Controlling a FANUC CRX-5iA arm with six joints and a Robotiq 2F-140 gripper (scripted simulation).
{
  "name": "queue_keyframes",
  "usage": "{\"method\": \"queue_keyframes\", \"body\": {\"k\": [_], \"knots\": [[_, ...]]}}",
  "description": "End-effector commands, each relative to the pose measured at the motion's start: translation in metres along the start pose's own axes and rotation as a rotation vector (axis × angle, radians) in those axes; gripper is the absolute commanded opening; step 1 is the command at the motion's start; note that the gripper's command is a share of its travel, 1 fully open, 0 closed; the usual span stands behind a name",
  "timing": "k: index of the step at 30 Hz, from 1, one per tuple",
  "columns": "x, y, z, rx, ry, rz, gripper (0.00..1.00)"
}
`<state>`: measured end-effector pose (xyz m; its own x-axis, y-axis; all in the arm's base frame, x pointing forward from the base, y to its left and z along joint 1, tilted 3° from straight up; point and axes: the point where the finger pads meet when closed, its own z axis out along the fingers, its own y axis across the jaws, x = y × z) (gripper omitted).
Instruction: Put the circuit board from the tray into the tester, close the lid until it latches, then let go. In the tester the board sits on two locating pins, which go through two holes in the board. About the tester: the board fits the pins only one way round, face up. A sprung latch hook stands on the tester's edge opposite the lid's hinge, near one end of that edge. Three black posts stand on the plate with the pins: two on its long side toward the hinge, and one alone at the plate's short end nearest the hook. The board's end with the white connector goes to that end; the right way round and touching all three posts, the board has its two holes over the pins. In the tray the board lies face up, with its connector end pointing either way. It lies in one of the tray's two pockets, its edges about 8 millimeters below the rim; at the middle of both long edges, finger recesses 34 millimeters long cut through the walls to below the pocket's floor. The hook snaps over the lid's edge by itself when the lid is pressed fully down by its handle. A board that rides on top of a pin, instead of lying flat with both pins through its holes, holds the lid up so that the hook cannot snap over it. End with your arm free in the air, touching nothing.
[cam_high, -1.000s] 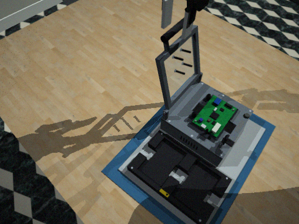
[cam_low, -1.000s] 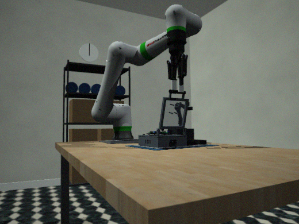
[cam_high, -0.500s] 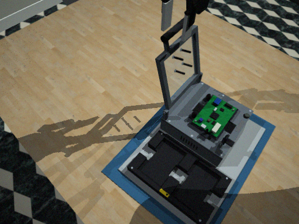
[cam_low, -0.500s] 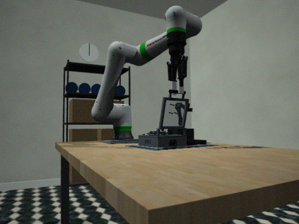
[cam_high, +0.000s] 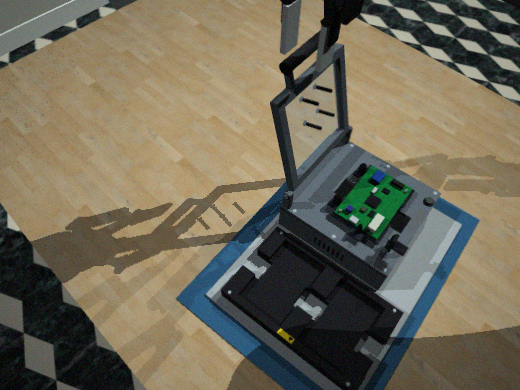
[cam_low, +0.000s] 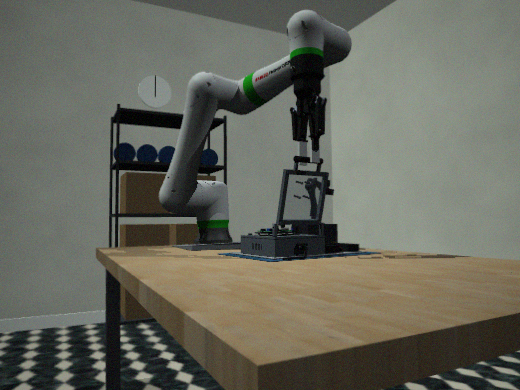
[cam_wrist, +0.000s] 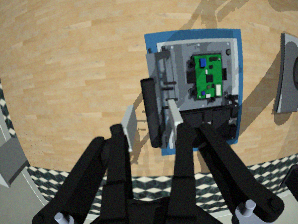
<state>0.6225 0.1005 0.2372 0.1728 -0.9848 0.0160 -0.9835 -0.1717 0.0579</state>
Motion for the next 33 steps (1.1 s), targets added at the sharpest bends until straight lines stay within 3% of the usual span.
{"method": "queue_keyframes", "body": {"k": [1,16,17,33], "knots": [[0.0000,-0.0001,-0.0003,0.001,0.000,0.000,0.30],[0.0000,-0.0001,-0.0003,0.001,0.000,0.000,0.30],[0.0000,-0.0001,-0.0003,0.001,0.000,0.000,0.00],[0.0000,-0.0001,-0.0003,0.001,0.000,0.000,0.00]]}}
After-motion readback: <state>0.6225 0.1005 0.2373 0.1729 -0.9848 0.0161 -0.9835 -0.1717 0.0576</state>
